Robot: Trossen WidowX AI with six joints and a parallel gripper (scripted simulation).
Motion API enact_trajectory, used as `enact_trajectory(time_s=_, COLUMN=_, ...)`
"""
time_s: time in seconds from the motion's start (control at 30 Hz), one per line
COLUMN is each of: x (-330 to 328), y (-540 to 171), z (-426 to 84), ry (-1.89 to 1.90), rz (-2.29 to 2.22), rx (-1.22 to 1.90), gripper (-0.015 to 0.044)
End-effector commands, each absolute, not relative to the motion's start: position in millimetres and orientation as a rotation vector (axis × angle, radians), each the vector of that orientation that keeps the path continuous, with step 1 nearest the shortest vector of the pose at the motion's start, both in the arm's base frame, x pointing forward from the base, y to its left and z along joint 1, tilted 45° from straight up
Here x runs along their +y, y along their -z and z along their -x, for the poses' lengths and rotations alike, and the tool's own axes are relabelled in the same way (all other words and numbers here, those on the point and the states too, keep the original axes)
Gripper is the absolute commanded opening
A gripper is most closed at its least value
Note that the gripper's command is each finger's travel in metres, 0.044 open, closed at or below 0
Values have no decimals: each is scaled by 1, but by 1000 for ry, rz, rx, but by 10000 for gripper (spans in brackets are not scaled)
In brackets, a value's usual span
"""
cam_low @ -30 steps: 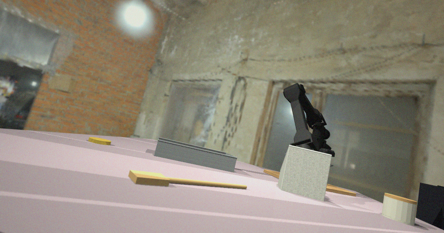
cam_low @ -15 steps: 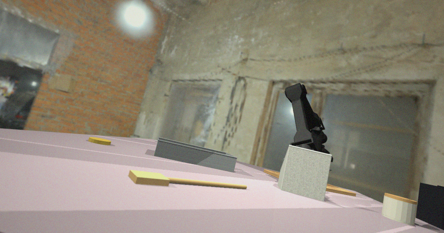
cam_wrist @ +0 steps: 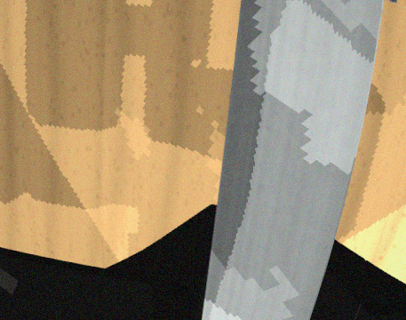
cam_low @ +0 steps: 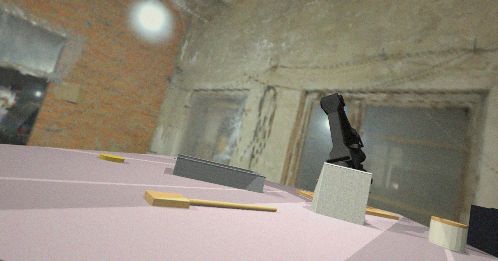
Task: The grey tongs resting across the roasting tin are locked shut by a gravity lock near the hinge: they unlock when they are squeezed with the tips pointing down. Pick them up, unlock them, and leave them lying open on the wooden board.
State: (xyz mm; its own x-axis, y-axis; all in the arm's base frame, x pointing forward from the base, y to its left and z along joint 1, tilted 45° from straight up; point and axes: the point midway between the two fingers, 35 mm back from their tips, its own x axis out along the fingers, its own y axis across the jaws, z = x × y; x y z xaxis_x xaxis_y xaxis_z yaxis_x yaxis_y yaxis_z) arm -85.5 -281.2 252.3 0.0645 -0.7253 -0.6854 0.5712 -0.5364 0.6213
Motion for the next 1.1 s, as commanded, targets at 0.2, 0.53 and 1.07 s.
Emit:
enact_trajectory(time_s=0.2, x=-281, y=-252, z=86, ry=1663, rz=-1350, rx=-170, gripper=191)
enact_trajectory(time_s=0.53, x=-281, y=-252, z=86, ry=1663, rz=-1350, rx=-170, gripper=440)
enact_trajectory(time_s=1.07, x=-283, y=-338, z=159, ry=1681, rz=-1345, rx=-169, gripper=440)
